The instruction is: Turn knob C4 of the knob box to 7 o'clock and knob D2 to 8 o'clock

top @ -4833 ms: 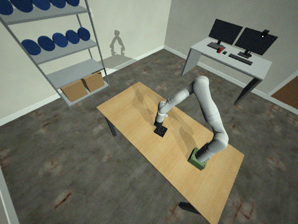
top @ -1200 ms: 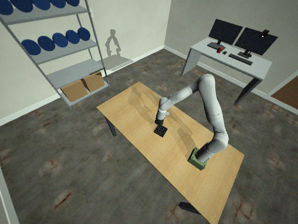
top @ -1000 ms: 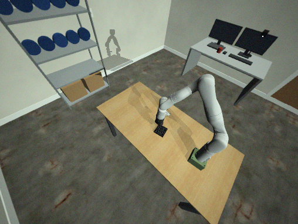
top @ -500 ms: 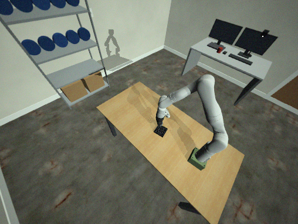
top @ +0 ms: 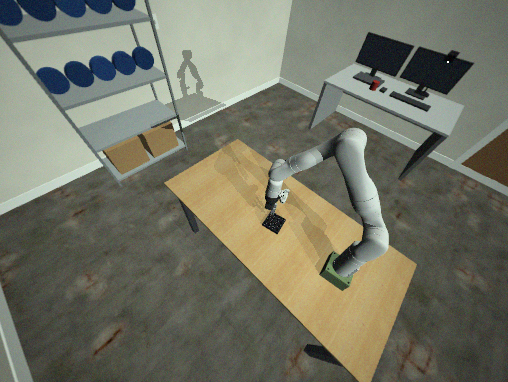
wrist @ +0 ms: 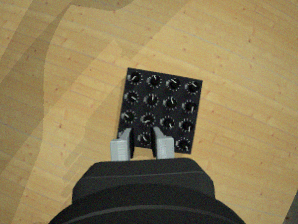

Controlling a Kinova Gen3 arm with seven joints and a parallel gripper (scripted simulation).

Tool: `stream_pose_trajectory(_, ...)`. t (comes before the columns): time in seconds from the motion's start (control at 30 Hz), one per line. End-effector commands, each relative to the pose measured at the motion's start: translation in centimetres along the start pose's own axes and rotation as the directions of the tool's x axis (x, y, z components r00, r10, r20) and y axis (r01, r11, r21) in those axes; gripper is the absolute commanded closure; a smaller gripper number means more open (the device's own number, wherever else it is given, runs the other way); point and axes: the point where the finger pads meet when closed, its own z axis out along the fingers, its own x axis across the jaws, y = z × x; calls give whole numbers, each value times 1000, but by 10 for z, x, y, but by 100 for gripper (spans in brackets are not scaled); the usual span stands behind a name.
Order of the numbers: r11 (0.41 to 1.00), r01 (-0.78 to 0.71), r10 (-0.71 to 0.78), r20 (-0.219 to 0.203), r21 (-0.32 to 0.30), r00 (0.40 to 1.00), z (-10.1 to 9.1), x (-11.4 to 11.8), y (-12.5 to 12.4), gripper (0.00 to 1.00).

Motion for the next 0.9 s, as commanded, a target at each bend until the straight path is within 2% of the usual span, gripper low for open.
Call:
stream_pose_trajectory(0.0,998,-61,61,4,-7,998,-3,2,4,54)
stream_pose_trajectory(0.17,980,-200,200,2,-14,980,-6,3,8,54)
stream_pose_trajectory(0.37,956,-294,294,-1,-19,956,-8,3,11,54)
stream_pose_trajectory(0.87,945,-325,325,-2,-20,946,-9,3,12,54)
